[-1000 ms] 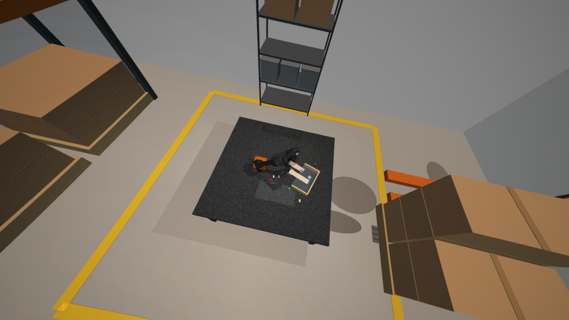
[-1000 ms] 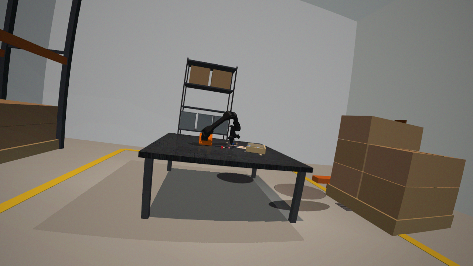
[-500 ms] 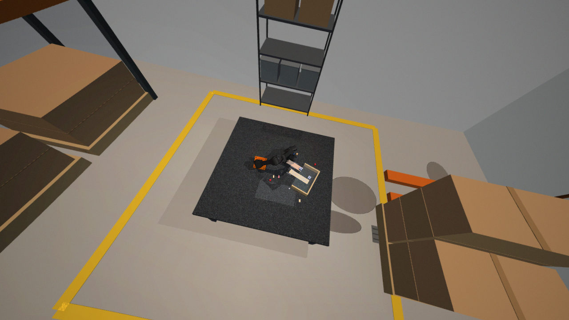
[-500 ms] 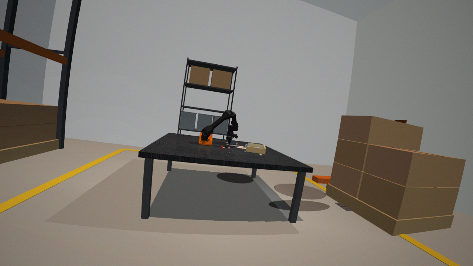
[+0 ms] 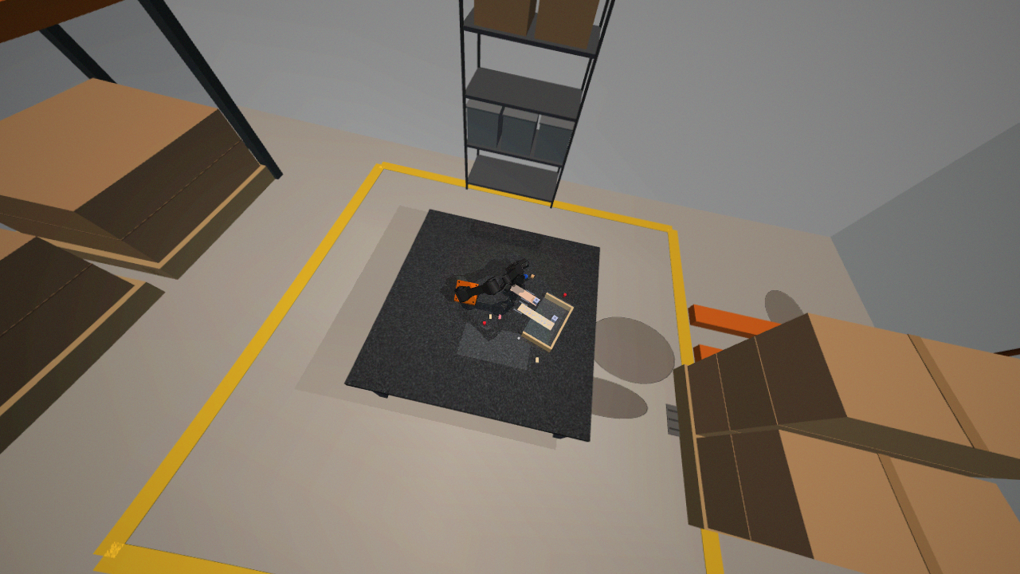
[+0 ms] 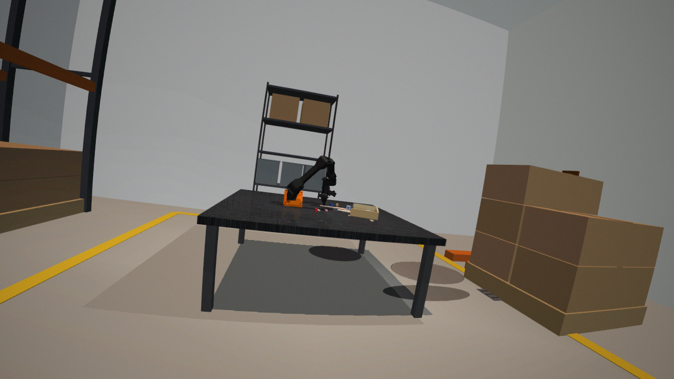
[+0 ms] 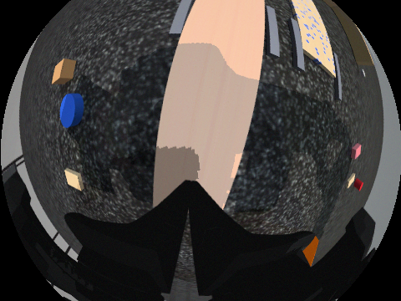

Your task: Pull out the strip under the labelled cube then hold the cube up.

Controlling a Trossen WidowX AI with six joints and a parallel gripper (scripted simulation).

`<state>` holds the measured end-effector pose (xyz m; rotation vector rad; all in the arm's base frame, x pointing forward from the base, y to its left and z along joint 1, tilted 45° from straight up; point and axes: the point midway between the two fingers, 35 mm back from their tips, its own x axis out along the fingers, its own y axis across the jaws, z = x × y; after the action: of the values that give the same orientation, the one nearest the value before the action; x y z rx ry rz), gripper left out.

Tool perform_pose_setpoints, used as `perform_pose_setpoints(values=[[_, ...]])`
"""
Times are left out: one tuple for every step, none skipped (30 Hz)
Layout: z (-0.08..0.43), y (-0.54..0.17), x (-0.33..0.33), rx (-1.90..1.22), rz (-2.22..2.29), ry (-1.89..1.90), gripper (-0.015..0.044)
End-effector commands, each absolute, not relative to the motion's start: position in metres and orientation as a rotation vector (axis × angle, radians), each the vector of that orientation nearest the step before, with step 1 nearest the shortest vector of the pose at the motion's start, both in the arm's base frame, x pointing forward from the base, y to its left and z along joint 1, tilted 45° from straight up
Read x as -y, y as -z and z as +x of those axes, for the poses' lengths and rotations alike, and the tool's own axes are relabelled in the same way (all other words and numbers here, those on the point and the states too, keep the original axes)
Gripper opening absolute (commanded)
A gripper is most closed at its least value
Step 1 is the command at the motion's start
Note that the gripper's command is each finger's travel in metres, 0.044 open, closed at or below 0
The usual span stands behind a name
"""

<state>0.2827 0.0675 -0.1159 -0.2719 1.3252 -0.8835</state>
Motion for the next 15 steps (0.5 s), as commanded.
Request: perform_pose_setpoints(values=[[0.271, 0.12, -0.064, -1.349, -0.273, 0.9, 0.0], [0.269, 0.121, -0.064, -1.349, -0.273, 0.9, 0.0], [0.268, 0.121, -0.065, -1.349, -0.273, 0.9, 0.0], [0.266, 0.122, -0.065, -1.35, -0.273, 0.9, 0.0], [0.265, 0.122, -0.065, -1.35, -0.273, 0.9, 0.0], [0.264, 0.122, -0.066, -1.35, -0.273, 0.9, 0.0], [0.263, 0.123, -0.066, -1.35, -0.273, 0.9, 0.0], [0.262, 0.123, -0.066, -1.35, -0.273, 0.9, 0.0], [0.262, 0.123, -0.067, -1.35, -0.273, 0.9, 0.0], [0.262, 0.123, -0.067, -1.35, -0.273, 0.9, 0.0], [0.271, 0.118, -0.074, -1.328, -0.272, 0.882, 0.0], [0.271, 0.113, -0.079, -1.332, -0.271, 0.884, 0.0], [0.273, 0.105, -0.087, -1.338, -0.27, 0.889, 0.0], [0.273, 0.097, -0.095, -1.345, -0.271, 0.894, 0.0], [0.273, 0.091, -0.1, -1.349, -0.272, 0.898, 0.0]])
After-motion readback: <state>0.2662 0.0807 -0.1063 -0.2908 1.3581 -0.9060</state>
